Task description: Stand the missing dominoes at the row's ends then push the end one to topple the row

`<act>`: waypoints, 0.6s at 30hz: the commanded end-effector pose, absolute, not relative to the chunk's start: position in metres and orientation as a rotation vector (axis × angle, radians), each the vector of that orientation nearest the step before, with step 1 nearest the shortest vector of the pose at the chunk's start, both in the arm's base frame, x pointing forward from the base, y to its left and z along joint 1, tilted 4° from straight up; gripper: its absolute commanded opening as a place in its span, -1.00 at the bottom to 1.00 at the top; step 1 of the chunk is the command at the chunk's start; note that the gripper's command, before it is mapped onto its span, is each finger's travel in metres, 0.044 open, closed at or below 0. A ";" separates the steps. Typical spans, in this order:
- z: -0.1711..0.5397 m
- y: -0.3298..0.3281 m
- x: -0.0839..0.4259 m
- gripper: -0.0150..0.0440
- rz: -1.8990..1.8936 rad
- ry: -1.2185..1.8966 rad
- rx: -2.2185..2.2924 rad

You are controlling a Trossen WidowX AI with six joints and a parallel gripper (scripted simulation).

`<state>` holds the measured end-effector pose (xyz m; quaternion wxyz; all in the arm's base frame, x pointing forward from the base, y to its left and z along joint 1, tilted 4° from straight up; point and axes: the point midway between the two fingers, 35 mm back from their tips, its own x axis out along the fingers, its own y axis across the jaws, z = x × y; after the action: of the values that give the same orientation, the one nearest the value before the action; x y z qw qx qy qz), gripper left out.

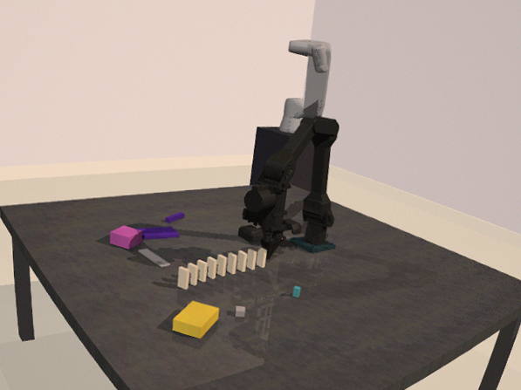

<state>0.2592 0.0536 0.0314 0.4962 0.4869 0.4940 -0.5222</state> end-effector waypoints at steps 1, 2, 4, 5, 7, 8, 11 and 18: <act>0.032 0.054 0.270 -0.49 -1.256 1.194 1.180; 0.032 0.053 0.272 -0.49 -1.256 1.194 1.180; 0.032 0.053 0.275 -0.49 -1.256 1.194 1.180; 0.032 0.053 0.276 -0.49 -1.256 1.194 1.180; 0.032 0.053 0.280 -0.49 -1.256 1.194 1.180; 0.032 0.053 0.281 -0.49 -1.256 1.194 1.180; 0.036 0.054 0.274 -0.49 -1.270 1.199 1.177; 0.077 0.055 0.293 -0.49 -1.272 1.200 1.173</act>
<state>0.2786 0.0550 0.0532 0.4910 0.4782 0.4995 -0.5298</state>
